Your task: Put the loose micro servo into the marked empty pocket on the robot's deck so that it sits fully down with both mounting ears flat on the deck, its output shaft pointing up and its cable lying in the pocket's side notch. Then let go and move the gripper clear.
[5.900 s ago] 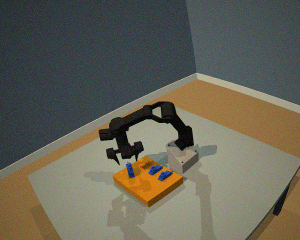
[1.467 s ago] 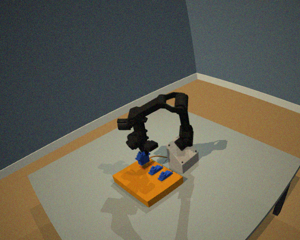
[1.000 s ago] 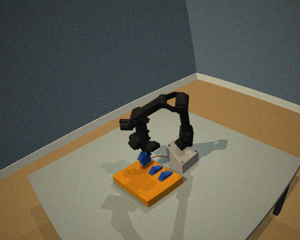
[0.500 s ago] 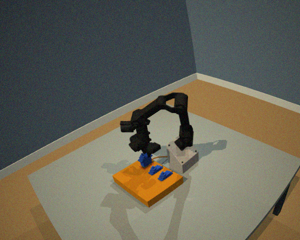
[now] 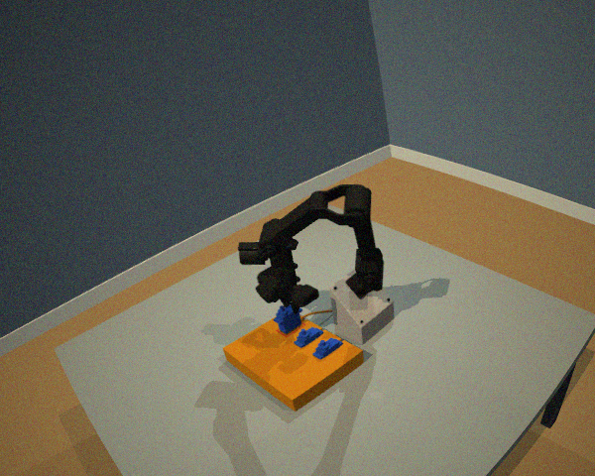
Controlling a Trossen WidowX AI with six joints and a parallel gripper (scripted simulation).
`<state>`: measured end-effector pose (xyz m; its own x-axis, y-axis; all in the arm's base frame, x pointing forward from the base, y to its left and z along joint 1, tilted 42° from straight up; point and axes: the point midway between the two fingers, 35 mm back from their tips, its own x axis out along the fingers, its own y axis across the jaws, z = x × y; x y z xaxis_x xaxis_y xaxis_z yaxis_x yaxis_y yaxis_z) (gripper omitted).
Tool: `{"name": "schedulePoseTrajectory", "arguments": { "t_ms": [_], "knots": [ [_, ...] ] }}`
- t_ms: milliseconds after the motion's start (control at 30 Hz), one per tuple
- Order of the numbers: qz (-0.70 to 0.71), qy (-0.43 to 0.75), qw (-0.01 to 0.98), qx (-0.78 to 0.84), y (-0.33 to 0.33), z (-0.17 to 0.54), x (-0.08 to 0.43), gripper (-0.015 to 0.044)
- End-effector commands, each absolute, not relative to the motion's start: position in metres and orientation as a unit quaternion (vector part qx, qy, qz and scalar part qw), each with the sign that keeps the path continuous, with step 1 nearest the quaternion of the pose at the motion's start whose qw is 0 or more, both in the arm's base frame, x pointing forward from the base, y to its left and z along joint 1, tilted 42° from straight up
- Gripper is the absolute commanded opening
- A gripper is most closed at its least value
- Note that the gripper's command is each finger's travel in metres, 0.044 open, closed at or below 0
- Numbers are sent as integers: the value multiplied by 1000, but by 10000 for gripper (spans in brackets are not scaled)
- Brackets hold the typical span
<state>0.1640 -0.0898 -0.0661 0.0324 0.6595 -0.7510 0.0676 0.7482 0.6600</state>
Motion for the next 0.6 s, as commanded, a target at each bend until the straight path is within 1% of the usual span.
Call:
{"name": "schedulePoseTrajectory", "arguments": {
  "t_ms": [0, 567],
  "knots": [
    [222, 658, 663, 279, -86, -69, 164, 0],
    [222, 658, 663, 280, -78, -78, 164, 0]
  ]
}}
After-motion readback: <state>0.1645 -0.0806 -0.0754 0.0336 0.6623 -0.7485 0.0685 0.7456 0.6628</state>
